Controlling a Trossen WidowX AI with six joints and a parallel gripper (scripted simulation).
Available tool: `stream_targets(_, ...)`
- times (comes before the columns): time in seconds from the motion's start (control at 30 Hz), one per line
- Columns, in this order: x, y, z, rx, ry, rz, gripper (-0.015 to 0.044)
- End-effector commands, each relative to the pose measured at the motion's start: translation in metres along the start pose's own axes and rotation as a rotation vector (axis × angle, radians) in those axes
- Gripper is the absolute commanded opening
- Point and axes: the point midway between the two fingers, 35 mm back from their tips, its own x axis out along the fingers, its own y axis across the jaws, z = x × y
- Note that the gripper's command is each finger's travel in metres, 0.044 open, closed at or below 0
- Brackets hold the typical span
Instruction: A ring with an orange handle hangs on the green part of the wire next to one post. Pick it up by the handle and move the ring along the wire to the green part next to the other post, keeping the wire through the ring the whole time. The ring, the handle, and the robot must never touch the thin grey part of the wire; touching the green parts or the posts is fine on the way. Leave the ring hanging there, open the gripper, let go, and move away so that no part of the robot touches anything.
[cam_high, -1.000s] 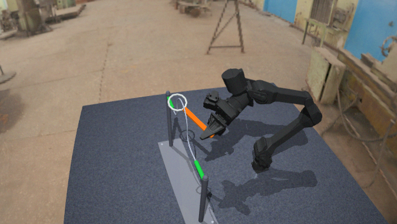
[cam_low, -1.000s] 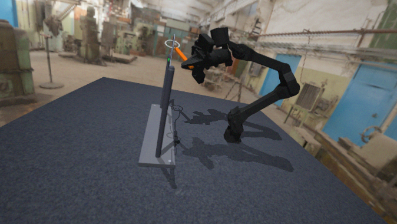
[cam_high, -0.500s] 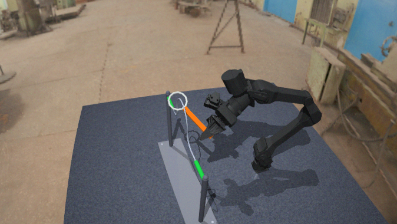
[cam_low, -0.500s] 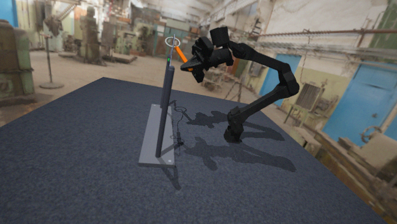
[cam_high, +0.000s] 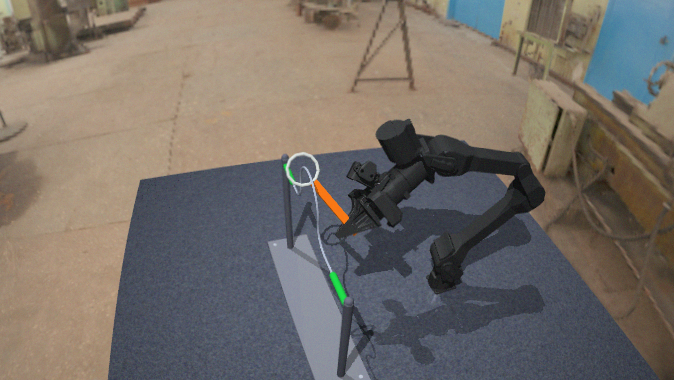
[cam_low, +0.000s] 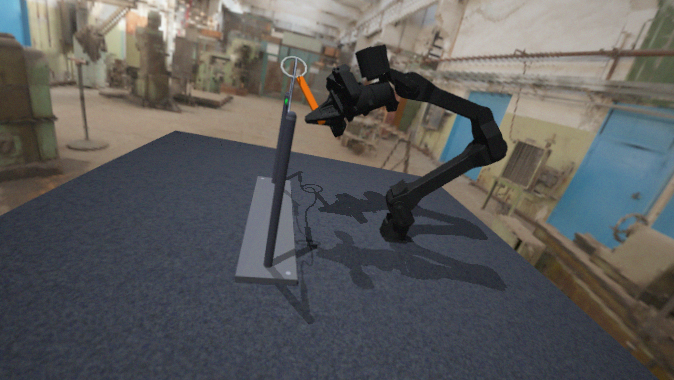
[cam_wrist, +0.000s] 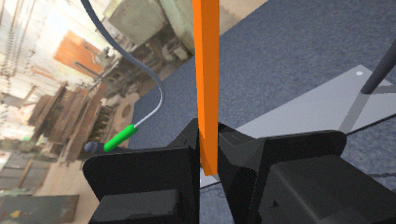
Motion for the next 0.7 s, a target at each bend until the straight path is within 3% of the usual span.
stream_targets(0.0,-0.001,-0.002,0.002,-0.07,-0.015,-0.033,-0.015)
stream_targets(0.67,-0.001,-0.021,0.006,-0.382,-0.058,-0.211,-0.015)
